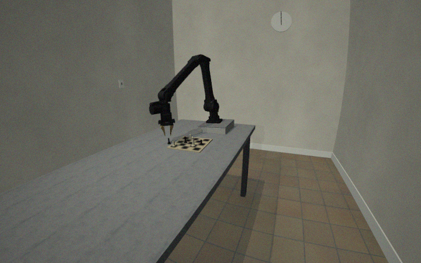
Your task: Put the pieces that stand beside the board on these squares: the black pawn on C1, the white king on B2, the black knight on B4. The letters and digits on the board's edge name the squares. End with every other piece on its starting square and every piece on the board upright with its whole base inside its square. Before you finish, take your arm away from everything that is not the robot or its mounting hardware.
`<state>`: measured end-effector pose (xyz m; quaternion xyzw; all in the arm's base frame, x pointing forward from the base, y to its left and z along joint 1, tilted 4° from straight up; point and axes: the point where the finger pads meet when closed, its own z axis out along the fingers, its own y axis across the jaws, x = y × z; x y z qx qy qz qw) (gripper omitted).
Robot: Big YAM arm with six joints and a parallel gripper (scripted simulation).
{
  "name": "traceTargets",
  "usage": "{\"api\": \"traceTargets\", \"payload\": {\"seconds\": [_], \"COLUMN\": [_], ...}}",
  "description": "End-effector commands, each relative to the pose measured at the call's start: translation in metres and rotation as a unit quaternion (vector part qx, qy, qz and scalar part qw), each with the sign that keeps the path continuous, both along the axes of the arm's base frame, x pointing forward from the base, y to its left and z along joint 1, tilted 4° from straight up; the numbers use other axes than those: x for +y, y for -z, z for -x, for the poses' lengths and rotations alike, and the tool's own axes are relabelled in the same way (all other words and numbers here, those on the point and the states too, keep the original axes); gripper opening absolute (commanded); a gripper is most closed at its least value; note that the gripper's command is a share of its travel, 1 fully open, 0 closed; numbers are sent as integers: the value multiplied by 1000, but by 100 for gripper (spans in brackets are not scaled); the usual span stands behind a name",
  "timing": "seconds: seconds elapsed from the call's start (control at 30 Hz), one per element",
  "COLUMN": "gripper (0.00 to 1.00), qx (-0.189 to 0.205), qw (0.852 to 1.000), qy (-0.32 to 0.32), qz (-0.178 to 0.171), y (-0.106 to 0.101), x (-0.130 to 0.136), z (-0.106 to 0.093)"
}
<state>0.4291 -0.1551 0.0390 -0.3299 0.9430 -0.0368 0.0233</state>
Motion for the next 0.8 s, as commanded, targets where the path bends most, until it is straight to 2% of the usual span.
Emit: {"api": "traceTargets", "payload": {"seconds": [0.0, 0.3, 0.4, 0.77], "gripper": [35, 35, 35, 35], "qx": [-1, 3, -7, -6], "qw": [1000, 1000, 1000, 1000], "qy": [-2, -2, -4, -4], "qz": [-2, -3, 0, 0], "y": [5, 7, 1, 1], "x": [-5, -6, -7, -7], "z": [-3, 5, -3, -2]}}
